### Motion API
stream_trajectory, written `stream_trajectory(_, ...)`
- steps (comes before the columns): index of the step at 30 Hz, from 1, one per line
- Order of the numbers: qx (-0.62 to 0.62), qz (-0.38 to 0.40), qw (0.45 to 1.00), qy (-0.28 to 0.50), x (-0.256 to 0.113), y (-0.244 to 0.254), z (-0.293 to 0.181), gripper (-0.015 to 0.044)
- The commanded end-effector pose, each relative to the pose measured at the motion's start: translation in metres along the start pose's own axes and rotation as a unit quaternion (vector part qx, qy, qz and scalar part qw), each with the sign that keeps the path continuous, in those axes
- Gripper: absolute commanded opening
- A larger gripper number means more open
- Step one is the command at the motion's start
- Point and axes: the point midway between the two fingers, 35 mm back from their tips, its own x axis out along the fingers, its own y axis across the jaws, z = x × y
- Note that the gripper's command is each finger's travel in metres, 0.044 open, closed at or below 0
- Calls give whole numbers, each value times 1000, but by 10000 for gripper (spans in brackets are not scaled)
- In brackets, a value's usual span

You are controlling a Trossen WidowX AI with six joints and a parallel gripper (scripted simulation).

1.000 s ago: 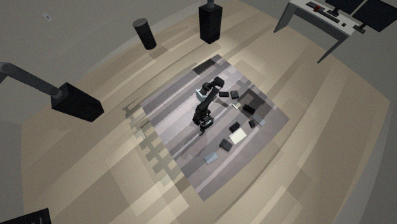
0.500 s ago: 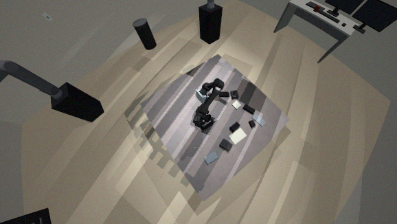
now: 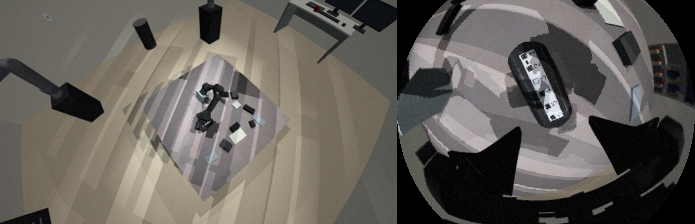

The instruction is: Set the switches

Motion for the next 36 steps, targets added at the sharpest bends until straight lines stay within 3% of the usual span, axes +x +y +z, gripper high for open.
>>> stream_trajectory(1, -141, 36, 989, 18, -2, -11, -6, 440)
stream_trajectory(12, -141, 36, 989, 18, 0, -11, -6, 440)
stream_trajectory(36, -141, 34, 989, 18, 38, -9, -7, 440)
